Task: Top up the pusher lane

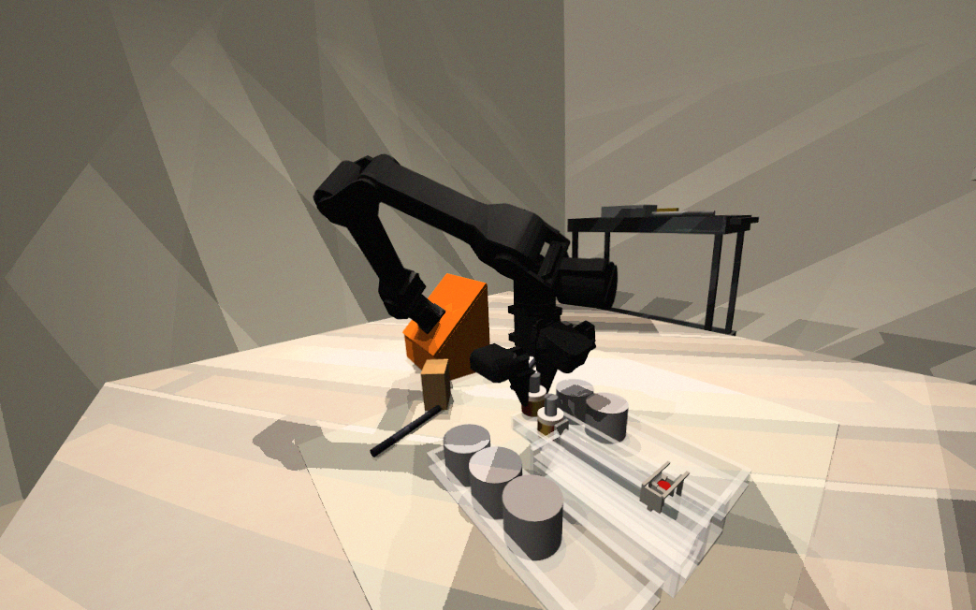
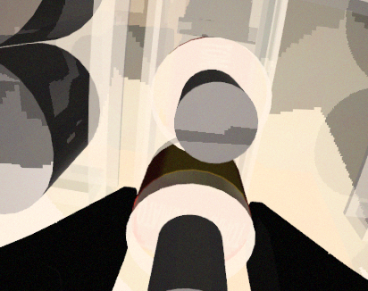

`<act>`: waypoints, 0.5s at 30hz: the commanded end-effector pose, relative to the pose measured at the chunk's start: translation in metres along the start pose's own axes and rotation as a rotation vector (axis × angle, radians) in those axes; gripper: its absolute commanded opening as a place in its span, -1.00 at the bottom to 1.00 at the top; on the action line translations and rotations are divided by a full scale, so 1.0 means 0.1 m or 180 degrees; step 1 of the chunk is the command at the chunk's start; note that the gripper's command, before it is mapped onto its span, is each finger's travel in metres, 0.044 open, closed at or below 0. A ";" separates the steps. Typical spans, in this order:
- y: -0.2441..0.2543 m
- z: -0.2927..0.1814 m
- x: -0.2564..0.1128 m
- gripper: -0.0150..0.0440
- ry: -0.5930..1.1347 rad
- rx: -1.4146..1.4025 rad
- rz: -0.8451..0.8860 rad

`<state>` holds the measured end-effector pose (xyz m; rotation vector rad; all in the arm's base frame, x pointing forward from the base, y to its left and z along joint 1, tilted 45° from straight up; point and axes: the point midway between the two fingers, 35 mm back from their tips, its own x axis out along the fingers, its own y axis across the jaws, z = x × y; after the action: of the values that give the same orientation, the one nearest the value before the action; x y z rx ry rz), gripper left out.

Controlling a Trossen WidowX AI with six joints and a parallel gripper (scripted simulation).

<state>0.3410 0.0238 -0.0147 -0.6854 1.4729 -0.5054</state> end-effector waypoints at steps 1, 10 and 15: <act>-0.03 0.07 -0.01 -0.49 -0.0065 0.0042 -0.0027; -0.03 0.08 -0.01 -0.49 -0.0065 0.0042 -0.0027; -0.03 0.09 -0.01 -0.49 -0.0065 0.0042 -0.0027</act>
<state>0.3427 0.0239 -0.0150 -0.6859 1.4711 -0.5063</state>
